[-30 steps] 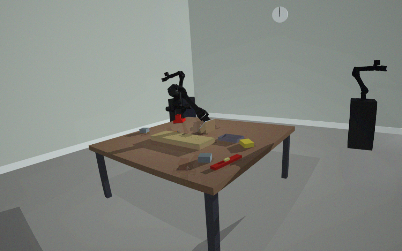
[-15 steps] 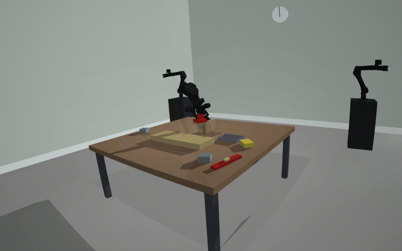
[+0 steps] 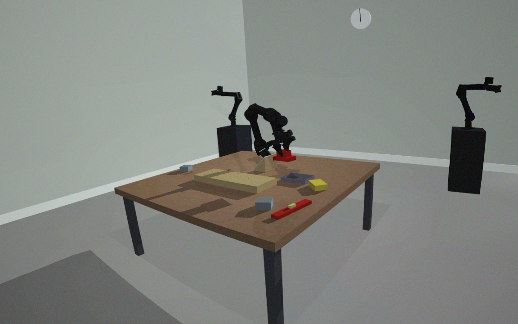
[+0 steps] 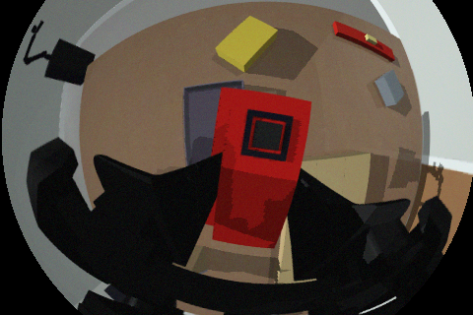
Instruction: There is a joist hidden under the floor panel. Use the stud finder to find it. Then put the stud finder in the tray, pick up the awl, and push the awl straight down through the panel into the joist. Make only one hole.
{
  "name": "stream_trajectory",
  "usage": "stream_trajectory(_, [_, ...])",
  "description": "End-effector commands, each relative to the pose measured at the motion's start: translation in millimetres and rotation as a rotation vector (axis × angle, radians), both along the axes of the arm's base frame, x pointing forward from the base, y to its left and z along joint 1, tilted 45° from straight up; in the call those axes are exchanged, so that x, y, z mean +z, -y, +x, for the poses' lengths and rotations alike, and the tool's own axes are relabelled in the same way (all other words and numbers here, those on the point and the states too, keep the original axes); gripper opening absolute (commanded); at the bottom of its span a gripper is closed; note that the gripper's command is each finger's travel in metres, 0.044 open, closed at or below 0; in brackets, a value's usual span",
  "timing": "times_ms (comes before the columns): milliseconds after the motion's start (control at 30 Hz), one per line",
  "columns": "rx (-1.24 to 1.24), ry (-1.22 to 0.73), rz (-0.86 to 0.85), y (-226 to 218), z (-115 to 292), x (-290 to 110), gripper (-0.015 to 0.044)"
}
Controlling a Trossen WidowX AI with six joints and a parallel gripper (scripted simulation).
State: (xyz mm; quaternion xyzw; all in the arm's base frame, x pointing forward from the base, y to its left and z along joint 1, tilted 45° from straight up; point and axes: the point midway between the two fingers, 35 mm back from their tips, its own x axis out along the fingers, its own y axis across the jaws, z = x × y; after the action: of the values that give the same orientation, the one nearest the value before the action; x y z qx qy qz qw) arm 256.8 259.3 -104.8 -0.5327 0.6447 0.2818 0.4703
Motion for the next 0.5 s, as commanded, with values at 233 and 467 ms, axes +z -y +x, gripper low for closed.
stream_trajectory(233, [0.162, -0.147, -0.027, -23, -67, -53, 0.0000])
stream_trajectory(467, [0.162, -0.146, -0.027, -19, -67, -58, 0.0000])
